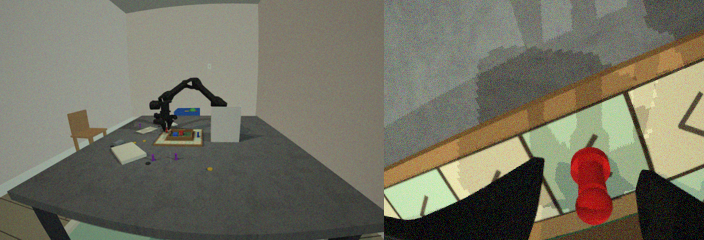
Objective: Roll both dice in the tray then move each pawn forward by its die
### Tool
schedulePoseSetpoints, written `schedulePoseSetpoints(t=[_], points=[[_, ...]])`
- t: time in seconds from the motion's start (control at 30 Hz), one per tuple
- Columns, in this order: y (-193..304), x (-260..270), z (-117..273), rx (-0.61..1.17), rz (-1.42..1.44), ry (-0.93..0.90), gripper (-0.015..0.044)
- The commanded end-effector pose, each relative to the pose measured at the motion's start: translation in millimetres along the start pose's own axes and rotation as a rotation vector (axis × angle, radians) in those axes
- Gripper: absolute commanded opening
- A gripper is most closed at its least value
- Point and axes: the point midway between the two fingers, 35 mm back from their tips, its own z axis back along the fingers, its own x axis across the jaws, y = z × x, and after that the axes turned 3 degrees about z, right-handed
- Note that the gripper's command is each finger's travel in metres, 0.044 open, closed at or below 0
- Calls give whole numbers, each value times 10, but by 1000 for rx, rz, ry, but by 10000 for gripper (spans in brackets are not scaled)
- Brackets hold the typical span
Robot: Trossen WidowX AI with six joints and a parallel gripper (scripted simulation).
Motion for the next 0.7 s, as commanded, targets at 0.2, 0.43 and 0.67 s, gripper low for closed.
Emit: schedulePoseSetpoints(t=[0.2, 0.43, 0.67], points=[[11, 5, -9, -3, 9, 5, 42], [11, 5, -9, -3, 9, 5, 0], [-22, 44, 365, 0, 9, -3, 0]])
